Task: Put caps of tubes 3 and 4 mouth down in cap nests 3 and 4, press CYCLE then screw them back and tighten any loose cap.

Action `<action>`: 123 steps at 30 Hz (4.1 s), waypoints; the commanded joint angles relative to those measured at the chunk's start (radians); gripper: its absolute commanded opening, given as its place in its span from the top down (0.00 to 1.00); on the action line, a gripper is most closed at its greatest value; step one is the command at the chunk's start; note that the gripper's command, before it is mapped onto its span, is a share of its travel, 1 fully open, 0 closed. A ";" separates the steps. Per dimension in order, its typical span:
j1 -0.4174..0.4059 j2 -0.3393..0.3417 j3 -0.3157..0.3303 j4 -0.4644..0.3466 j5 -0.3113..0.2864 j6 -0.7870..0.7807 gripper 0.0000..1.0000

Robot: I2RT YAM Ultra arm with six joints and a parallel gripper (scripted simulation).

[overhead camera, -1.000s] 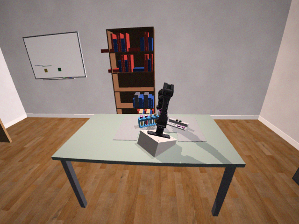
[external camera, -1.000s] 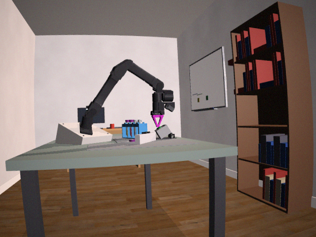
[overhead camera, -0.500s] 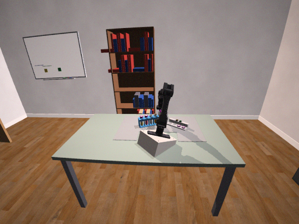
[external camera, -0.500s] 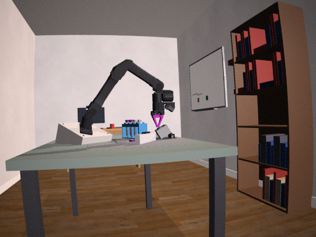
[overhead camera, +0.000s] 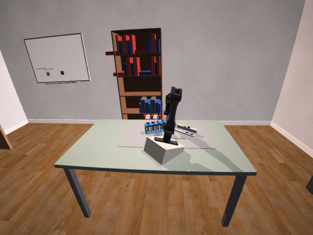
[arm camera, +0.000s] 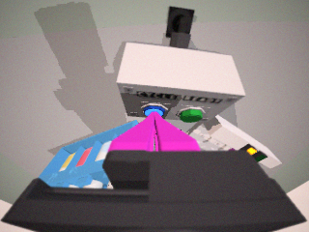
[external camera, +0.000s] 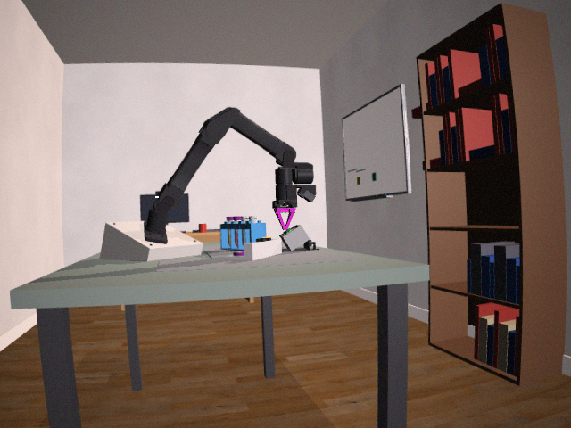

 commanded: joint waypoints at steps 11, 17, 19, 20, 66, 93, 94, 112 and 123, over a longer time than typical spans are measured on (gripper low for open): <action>0.002 -0.006 0.002 0.012 -0.001 -0.002 1.00; 0.002 -0.006 0.002 0.012 -0.001 -0.002 1.00; 0.002 -0.006 0.002 0.012 -0.001 -0.002 1.00; 0.002 -0.006 0.002 0.012 -0.001 -0.002 1.00; 0.000 -0.004 -0.001 0.017 -0.001 -0.003 1.00; 0.027 -0.036 0.088 -0.111 0.005 0.023 1.00; 0.027 -0.036 0.088 -0.111 0.005 0.023 1.00; -0.074 -0.126 -0.026 -0.061 -0.018 0.339 0.00; -0.282 -0.245 -0.163 0.004 -0.073 0.270 0.00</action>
